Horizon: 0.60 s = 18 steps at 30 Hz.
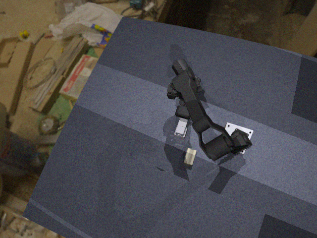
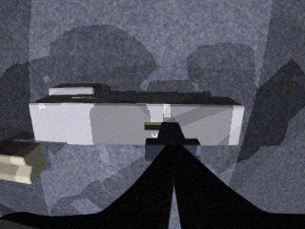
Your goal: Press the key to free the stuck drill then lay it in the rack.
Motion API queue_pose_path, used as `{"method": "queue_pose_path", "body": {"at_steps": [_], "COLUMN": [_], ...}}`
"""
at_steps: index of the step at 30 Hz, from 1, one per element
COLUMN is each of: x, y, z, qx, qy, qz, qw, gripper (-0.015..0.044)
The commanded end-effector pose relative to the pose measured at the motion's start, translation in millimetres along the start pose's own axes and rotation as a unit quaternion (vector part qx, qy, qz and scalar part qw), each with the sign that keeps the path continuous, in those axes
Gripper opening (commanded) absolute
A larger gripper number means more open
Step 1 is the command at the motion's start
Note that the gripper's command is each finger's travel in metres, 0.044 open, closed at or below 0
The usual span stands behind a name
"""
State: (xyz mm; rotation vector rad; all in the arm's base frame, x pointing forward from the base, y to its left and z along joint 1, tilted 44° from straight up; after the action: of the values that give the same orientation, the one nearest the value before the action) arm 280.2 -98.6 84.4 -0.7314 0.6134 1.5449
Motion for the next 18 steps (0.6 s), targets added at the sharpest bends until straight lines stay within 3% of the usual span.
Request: {"method": "queue_pose_path", "body": {"at_steps": [1, 2, 5, 13, 18], "x": [24.3, 24.8, 14.1, -54.6, -56.2], "y": [1.9, 1.8, -1.0, -8.2, -8.1], "z": [-0.1, -0.1, -1.4, -5.4, -5.4], "qx": [0.003, 0.003, 0.003, 0.004, 0.004], "qy": [-0.016, -0.016, -0.016, -0.015, -0.015], "qz": [0.027, 0.027, 0.027, 0.028, 0.028], "qw": [0.999, 0.999, 0.999, 0.999, 0.999], "gripper": [0.0000, 0.0000, 0.0079, 0.0289, 0.0420]}}
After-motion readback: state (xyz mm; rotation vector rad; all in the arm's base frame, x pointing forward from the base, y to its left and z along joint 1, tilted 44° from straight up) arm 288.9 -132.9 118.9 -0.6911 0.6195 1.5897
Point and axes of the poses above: the point midway between the two fingers, 35 mm back from their tips, its own x axis out along the fingers, its own z axis across the jaws, y = z × x, the point moved 7 cm from there along -x, back along the fingers, and after that the axes turned 4 degrees about x, right-handed, at the moved point
